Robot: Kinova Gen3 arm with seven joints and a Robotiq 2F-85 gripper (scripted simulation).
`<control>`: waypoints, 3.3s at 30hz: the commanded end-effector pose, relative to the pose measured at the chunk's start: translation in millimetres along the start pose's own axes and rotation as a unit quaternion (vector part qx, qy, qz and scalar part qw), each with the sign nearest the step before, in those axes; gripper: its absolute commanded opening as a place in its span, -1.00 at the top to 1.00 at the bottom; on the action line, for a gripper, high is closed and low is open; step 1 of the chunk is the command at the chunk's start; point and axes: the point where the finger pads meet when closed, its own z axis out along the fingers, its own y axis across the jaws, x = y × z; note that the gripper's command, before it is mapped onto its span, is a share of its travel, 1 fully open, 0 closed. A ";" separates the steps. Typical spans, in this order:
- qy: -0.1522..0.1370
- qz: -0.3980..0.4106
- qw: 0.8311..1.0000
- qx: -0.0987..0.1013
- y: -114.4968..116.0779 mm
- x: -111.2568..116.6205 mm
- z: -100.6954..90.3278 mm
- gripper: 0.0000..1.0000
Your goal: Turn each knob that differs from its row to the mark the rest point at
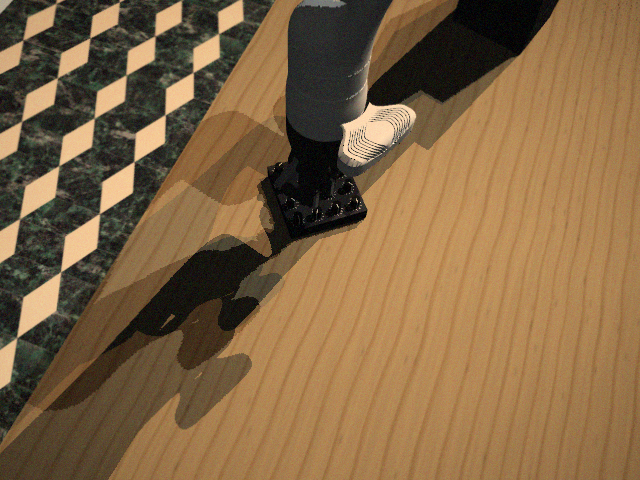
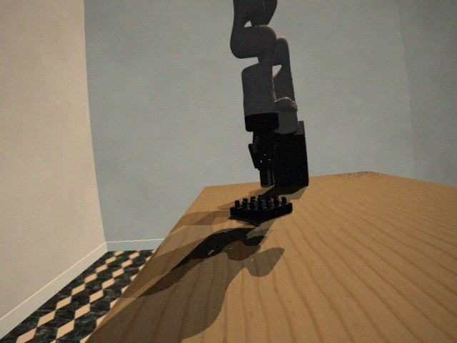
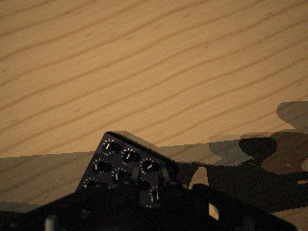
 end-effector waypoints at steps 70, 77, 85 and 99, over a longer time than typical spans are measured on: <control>0.000 -0.444 0.896 0.002 -2.1 0.6 -16.3 0.62; 0.000 -0.444 0.896 0.002 -2.1 0.6 -16.3 0.62; 0.000 -0.444 0.896 0.002 -2.1 0.6 -15.5 0.62; 0.000 -0.444 0.896 0.001 -2.2 0.5 -8.0 0.62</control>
